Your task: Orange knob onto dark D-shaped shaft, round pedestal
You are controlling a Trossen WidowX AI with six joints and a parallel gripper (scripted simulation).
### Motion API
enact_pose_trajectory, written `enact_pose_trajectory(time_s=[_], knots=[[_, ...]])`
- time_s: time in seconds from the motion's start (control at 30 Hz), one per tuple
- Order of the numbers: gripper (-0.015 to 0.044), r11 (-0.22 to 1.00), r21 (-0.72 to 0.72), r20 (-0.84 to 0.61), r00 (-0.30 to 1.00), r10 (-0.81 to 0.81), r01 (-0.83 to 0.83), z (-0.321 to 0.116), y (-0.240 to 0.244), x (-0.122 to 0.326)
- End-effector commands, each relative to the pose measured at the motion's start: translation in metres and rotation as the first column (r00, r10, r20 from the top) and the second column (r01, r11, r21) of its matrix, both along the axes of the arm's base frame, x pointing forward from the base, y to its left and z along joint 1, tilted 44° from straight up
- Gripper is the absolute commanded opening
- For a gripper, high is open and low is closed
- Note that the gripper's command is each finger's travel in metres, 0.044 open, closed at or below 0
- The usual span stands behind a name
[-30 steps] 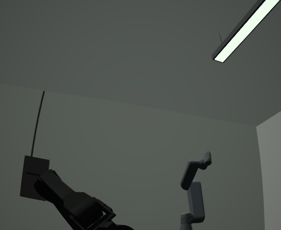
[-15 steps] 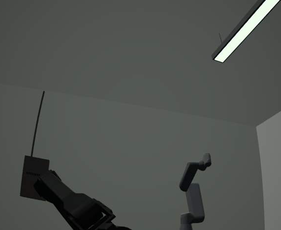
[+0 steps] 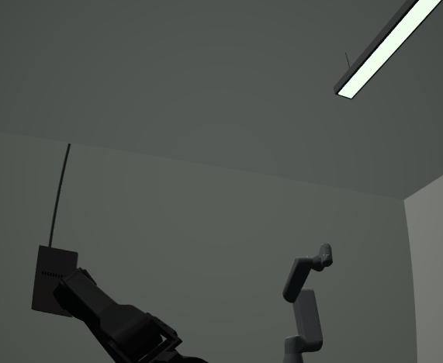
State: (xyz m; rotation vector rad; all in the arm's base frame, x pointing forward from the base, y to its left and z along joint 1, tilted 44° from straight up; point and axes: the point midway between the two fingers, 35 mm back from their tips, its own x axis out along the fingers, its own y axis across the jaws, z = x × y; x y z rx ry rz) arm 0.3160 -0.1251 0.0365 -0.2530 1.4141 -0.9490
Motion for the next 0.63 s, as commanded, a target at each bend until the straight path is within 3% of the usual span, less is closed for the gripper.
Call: enact_pose_trajectory(time_s=[0.0, 0.27, 0.6], knots=[[0.044, 1.0, 0.0, 0.0, 1.0, 0.0, 0.0, 0.0, 0.0, 0.0], [0.044, 1.0, 0.005, 0.0, 1.0, 0.0, 0.0, 0.067, 0.065, 0.012], [0.044, 1.0, 0.004, 0.0, 1.0, 0.0, 0.0, 0.067, 0.068, 0.015]])
